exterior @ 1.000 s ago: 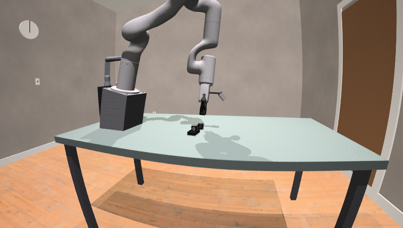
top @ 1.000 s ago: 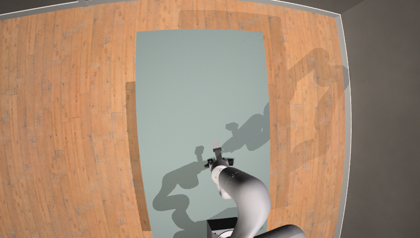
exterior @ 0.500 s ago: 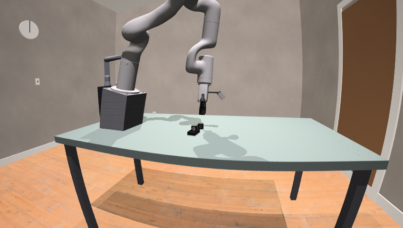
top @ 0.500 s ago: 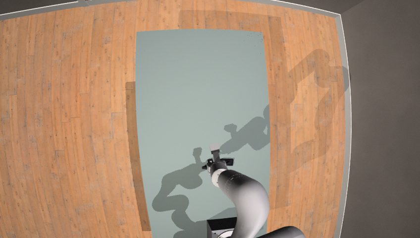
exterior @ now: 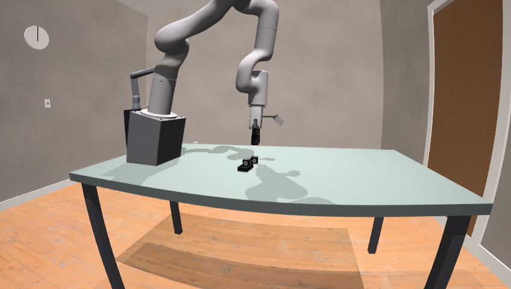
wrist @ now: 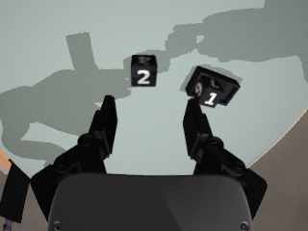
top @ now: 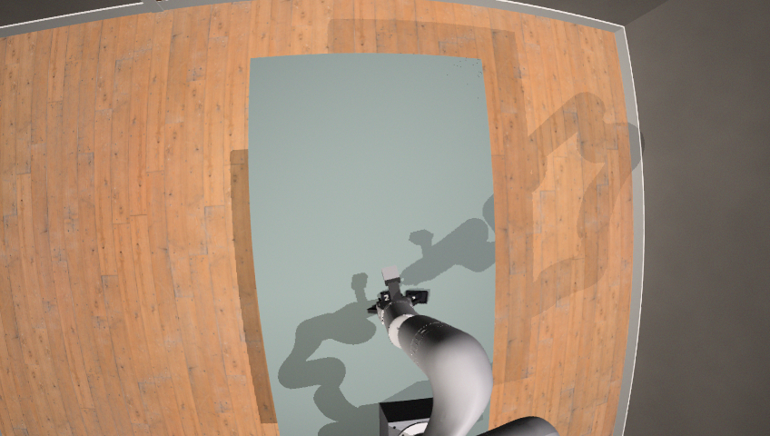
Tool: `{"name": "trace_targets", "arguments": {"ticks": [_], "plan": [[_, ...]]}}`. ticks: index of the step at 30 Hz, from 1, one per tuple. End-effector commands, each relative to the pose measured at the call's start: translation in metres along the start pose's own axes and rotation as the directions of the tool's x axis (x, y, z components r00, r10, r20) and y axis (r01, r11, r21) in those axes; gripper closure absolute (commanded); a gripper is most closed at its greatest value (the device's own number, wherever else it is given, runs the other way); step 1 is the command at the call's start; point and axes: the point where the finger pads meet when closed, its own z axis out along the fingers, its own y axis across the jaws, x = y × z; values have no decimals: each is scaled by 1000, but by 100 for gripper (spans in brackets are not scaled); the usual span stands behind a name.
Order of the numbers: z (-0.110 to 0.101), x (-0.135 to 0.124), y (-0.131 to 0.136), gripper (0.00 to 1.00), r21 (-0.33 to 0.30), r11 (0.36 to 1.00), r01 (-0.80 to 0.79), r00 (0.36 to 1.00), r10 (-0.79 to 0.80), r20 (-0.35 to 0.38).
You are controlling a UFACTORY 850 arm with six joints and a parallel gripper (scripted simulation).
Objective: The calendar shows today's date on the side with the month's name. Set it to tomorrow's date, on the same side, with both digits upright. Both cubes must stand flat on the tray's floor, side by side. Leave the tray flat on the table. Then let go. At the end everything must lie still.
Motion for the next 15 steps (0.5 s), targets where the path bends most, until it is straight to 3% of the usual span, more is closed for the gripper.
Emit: {"name": "trace_targets", "arguments": {"ticks": [1, 15], "plan": [[0, -1, -2, 31, 41, 999, -2, 999, 4, -51], [-1, -6, -4, 31, 51, 999, -3, 999, 5, -50]]}}
